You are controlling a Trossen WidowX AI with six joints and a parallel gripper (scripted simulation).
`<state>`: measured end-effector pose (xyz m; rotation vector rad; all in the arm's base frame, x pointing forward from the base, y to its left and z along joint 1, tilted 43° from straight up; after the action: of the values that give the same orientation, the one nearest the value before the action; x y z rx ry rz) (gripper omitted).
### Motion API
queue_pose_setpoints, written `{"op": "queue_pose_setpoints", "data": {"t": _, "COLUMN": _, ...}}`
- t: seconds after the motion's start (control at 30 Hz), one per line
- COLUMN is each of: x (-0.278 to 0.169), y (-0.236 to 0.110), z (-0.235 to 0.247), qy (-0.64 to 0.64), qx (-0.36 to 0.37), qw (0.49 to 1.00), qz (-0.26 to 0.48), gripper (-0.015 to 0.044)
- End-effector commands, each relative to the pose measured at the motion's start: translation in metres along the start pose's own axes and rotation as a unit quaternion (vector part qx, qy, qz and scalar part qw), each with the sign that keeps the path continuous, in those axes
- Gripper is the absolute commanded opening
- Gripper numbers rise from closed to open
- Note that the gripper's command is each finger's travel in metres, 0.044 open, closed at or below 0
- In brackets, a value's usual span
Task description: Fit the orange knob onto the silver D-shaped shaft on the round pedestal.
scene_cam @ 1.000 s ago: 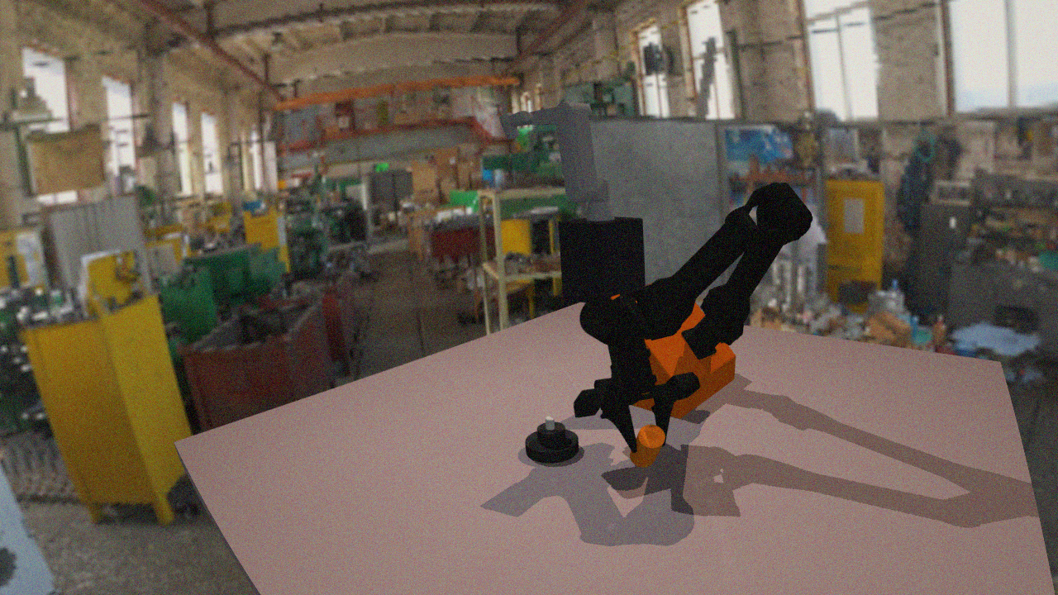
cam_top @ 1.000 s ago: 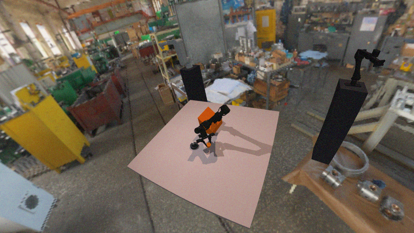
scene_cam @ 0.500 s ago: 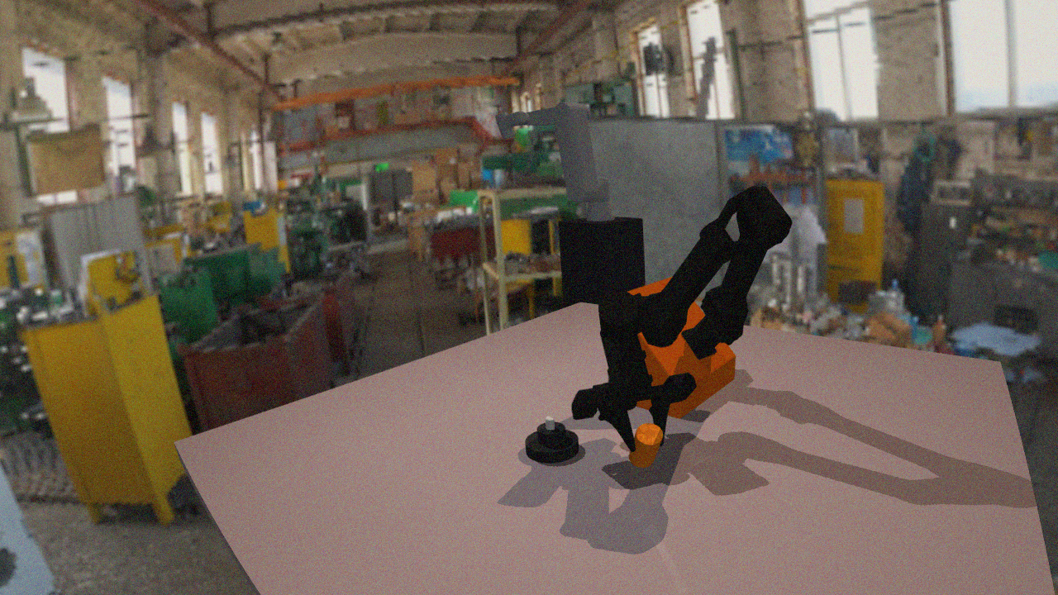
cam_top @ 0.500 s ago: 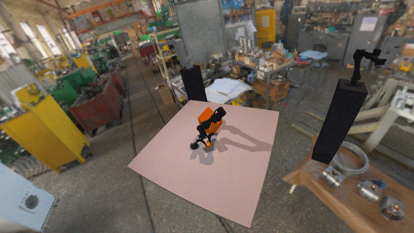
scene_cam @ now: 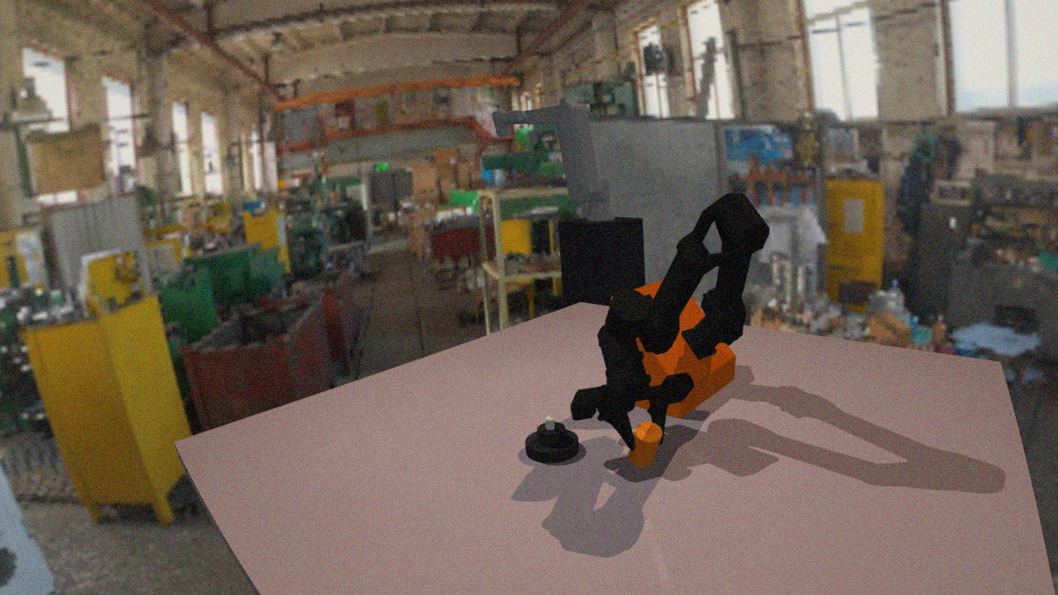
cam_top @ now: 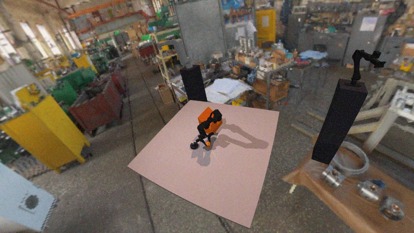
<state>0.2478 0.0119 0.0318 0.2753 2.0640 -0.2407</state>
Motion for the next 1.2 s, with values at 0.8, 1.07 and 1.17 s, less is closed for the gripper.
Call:
{"op": "queue_pose_setpoints", "data": {"t": 0.8, "x": -0.0023, "y": -0.0034, "z": -0.0015, "qy": 0.016, "qx": 0.009, "qw": 1.0, "qz": -0.021, "gripper": 0.0232}}
{"op": "queue_pose_setpoints", "data": {"t": 1.07, "x": -0.0023, "y": -0.0034, "z": -0.0015, "qy": 0.016, "qx": 0.009, "qw": 1.0, "qz": -0.021, "gripper": 0.026}}
{"op": "queue_pose_setpoints", "data": {"t": 1.17, "x": -0.0023, "y": -0.0034, "z": -0.0015, "qy": 0.016, "qx": 0.009, "qw": 1.0, "qz": -0.021, "gripper": 0.026}}
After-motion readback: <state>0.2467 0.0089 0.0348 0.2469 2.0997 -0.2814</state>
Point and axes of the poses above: the point midway between the two fingers, 35 mm back from their tips, its own y axis out along the fingers, its own z axis across the jaws, x = y × z, the point moved 10 cm from there along -y, back along the fingers, and after that the axes turned 10 degrees about y, right-handed, at the moved point
